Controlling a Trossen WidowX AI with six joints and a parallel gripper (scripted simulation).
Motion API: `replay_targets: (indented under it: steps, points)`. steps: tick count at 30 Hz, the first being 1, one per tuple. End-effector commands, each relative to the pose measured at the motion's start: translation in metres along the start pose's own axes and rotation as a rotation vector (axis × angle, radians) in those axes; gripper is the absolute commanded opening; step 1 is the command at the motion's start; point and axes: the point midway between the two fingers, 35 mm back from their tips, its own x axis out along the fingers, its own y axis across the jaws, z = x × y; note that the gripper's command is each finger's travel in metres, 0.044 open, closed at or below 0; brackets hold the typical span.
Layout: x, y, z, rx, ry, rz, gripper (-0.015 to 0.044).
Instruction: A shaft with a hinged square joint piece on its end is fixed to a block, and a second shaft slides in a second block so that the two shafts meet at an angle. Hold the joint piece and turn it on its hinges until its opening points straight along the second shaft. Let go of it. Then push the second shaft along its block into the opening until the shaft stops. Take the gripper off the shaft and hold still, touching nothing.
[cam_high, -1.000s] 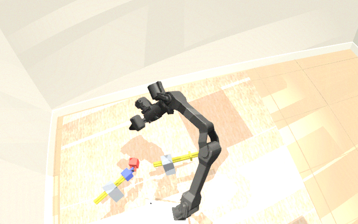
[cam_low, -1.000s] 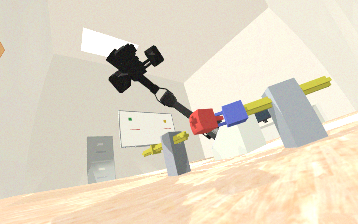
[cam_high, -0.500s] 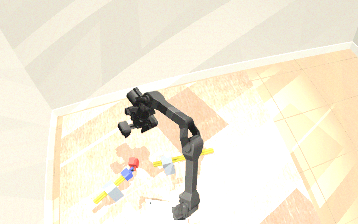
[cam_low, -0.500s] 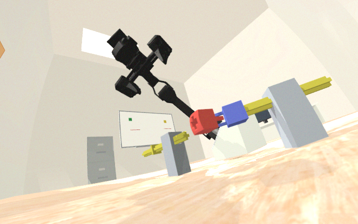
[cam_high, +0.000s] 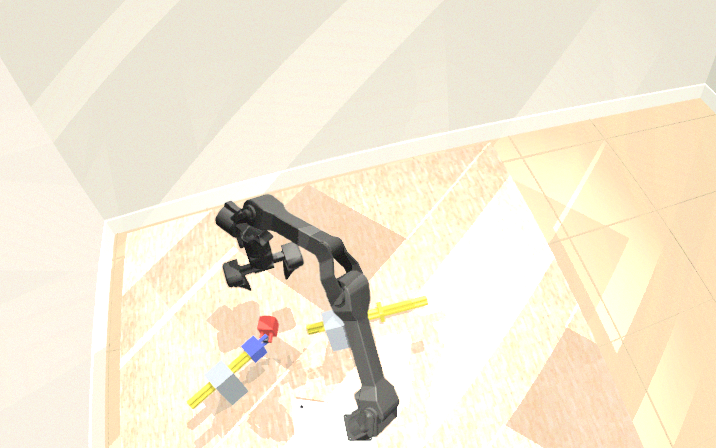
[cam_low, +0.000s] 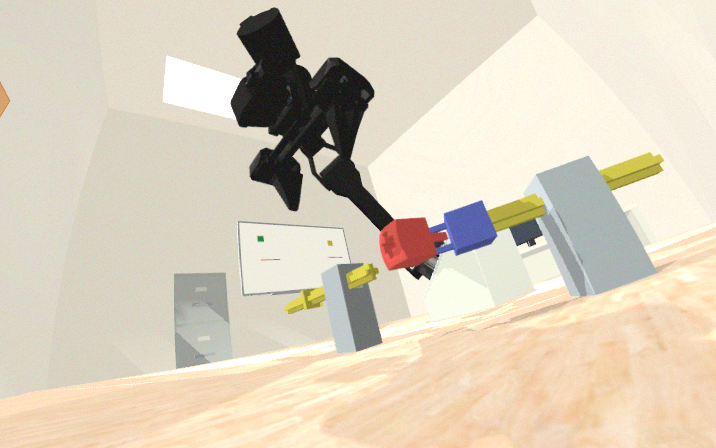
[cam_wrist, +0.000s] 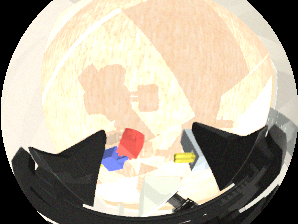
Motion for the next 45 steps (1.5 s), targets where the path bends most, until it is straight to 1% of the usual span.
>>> replay_targets:
  steps: [1,3,9,22,26,41,45]
  points:
    - [0.006,0.005,0.001,0.046,-0.012,-0.089,0.0440]
    - [0.009,0.007,0.001,0.062,-0.016,-0.123,0.0440]
    - [0.010,0.007,0.001,0.083,-0.016,-0.125,0.0440]
    - [0.026,0.005,0.004,0.454,-0.006,-0.099,0.0440]
    - [0.028,0.005,0.004,0.459,-0.005,-0.098,0.0440]
    - [0.082,0.000,0.004,0.459,-0.006,-0.100,0.0440]
    - [0.084,0.001,0.002,0.459,-0.006,-0.100,0.0440]
